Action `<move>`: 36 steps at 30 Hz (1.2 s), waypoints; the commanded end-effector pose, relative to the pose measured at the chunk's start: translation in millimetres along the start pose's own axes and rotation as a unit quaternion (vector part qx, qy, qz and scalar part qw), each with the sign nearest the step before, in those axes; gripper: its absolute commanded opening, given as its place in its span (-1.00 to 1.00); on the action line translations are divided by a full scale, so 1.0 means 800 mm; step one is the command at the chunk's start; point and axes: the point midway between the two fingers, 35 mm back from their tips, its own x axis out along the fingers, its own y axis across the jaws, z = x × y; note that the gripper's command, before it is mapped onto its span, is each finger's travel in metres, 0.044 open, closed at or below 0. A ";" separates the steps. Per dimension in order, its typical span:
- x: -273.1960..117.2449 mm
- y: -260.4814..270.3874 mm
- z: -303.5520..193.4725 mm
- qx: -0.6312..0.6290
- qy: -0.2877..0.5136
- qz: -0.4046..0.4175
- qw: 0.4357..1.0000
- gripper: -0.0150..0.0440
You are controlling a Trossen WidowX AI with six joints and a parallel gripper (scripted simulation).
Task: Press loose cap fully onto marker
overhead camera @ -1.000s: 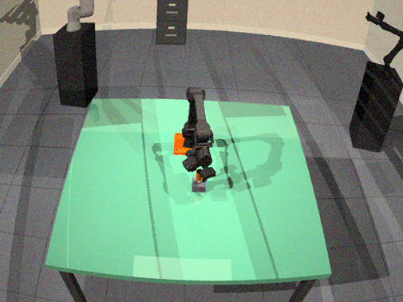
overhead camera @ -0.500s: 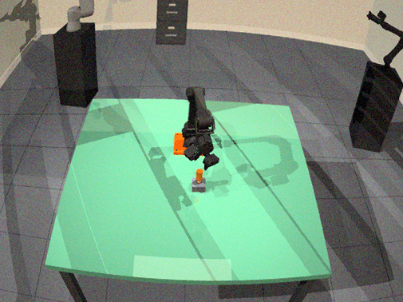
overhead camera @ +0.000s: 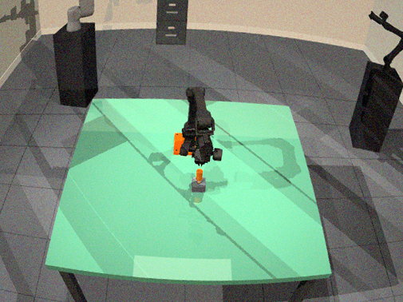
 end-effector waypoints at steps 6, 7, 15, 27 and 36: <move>0.003 0.000 -0.001 -0.085 0.002 0.001 0.996 -0.49; 0.003 0.000 -0.001 -0.085 0.002 0.001 0.996 -0.49; 0.012 0.000 -0.001 -0.085 0.002 0.001 0.996 -0.49; 0.034 0.000 -0.001 -0.085 0.002 0.001 0.996 -0.49; 0.049 0.000 -0.001 -0.085 0.002 0.001 0.996 -0.49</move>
